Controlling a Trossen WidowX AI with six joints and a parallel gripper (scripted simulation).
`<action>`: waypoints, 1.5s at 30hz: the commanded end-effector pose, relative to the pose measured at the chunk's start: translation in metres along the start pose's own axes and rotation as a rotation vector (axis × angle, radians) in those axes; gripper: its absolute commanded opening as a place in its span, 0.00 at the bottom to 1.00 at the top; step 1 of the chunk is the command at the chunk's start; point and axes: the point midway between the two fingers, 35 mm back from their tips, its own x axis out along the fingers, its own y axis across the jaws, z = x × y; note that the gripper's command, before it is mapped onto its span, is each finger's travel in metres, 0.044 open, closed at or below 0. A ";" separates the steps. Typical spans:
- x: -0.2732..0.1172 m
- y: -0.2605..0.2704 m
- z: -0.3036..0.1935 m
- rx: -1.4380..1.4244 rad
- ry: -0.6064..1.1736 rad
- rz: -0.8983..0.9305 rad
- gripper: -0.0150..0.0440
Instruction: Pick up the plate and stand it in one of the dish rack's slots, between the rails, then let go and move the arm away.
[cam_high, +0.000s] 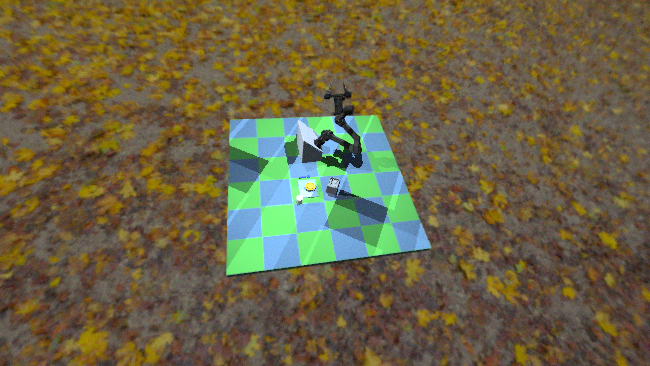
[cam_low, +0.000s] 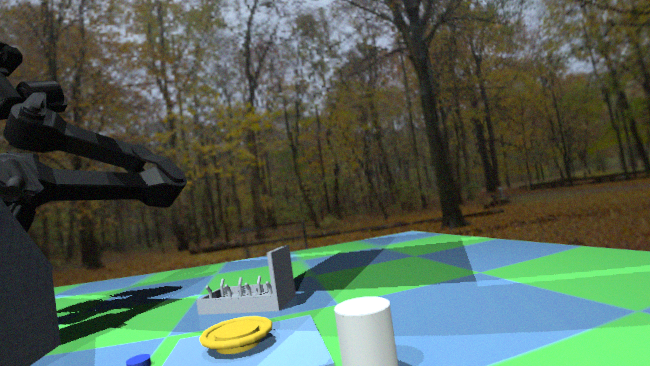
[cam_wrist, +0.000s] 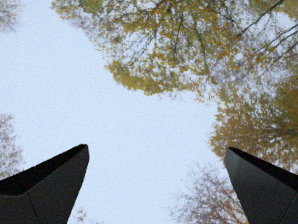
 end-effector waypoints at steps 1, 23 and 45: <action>0.013 -0.019 -0.011 -0.039 0.050 -0.095 0.93; 0.032 -0.117 -0.091 -0.241 0.420 -0.487 0.93; -0.016 -0.196 -0.201 -0.478 1.000 -0.717 0.93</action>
